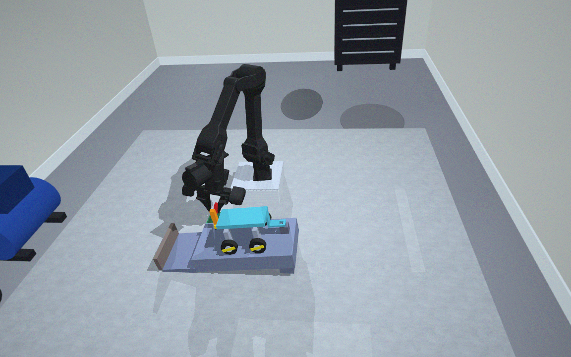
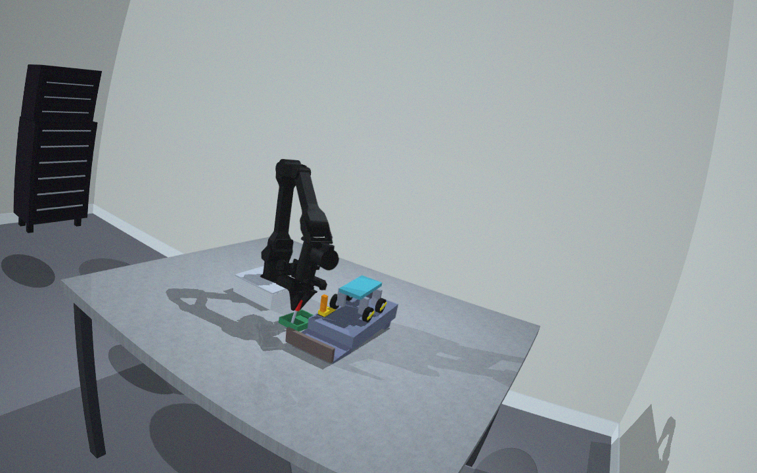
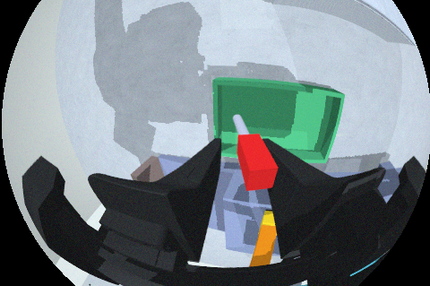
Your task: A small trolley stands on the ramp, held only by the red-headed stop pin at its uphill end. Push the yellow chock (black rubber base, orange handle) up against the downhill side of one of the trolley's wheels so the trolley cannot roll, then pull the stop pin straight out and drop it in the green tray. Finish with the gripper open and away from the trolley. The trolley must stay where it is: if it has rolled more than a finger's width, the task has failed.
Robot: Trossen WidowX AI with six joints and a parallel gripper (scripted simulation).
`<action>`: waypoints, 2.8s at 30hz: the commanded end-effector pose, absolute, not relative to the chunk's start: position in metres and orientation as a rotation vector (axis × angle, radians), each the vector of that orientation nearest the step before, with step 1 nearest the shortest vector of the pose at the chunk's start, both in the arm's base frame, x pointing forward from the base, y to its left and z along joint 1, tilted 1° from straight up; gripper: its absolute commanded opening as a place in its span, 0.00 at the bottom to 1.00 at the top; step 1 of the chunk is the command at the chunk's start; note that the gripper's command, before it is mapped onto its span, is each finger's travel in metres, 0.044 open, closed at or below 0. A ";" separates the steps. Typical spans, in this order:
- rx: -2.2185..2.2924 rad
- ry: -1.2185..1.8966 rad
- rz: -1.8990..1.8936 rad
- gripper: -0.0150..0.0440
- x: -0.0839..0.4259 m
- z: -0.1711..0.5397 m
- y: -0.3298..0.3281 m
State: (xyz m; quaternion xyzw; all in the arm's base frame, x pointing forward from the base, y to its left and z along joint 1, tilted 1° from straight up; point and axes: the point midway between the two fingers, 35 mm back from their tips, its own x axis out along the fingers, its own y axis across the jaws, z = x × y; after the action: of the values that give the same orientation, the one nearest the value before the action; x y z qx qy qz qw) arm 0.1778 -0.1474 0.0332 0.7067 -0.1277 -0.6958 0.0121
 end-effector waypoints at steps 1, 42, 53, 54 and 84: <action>2.199 -0.405 -2.170 0.58 0.178 0.032 -0.145; 2.201 -0.402 -2.172 0.58 0.183 0.019 -0.120; 2.202 -0.402 -2.172 0.58 0.185 0.015 -0.115; 2.202 -0.402 -2.172 0.58 0.185 0.015 -0.114; 2.206 -0.393 -2.171 0.83 0.186 0.006 -0.105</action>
State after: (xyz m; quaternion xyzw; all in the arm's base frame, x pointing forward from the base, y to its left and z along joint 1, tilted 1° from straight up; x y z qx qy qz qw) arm 0.1859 -0.1047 0.0055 0.7070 -0.1258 -0.6959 0.0109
